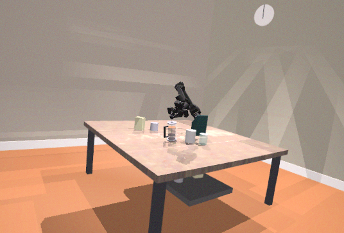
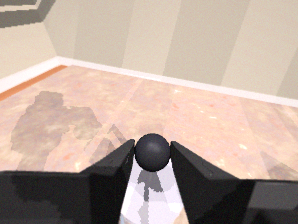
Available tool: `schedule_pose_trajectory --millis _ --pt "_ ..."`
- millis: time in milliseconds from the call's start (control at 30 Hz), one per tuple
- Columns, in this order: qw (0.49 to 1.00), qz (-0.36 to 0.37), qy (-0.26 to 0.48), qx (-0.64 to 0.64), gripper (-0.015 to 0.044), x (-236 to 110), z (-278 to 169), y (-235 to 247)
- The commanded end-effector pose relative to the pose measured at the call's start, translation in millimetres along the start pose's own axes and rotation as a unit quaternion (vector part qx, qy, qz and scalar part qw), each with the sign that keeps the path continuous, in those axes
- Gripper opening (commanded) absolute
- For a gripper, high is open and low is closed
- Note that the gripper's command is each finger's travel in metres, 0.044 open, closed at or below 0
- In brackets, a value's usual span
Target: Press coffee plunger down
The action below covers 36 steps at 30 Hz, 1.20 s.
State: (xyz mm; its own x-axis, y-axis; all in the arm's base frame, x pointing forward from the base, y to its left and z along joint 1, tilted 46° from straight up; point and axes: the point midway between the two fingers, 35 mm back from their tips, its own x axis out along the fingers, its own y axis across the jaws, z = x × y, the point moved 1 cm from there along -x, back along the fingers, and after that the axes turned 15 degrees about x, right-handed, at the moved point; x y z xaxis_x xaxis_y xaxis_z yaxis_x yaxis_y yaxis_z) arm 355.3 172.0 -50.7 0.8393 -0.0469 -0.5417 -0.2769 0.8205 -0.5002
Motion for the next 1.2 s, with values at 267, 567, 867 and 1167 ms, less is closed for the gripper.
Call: schedule_pose_trajectory --millis 267,567,867,1167 --pt "1.000 -0.008 0.020 -0.009 0.0123 7.1 -10.0 -2.7" --pt "1.000 -0.008 0.020 -0.009 0.0123 8.8 -8.5 -2.0" --pt "1.000 -0.008 0.020 -0.009 0.0123 10.4 -7.2 -1.4" --pt "1.000 -0.008 0.019 -0.009 0.0123 11.7 -6.1 -1.0"
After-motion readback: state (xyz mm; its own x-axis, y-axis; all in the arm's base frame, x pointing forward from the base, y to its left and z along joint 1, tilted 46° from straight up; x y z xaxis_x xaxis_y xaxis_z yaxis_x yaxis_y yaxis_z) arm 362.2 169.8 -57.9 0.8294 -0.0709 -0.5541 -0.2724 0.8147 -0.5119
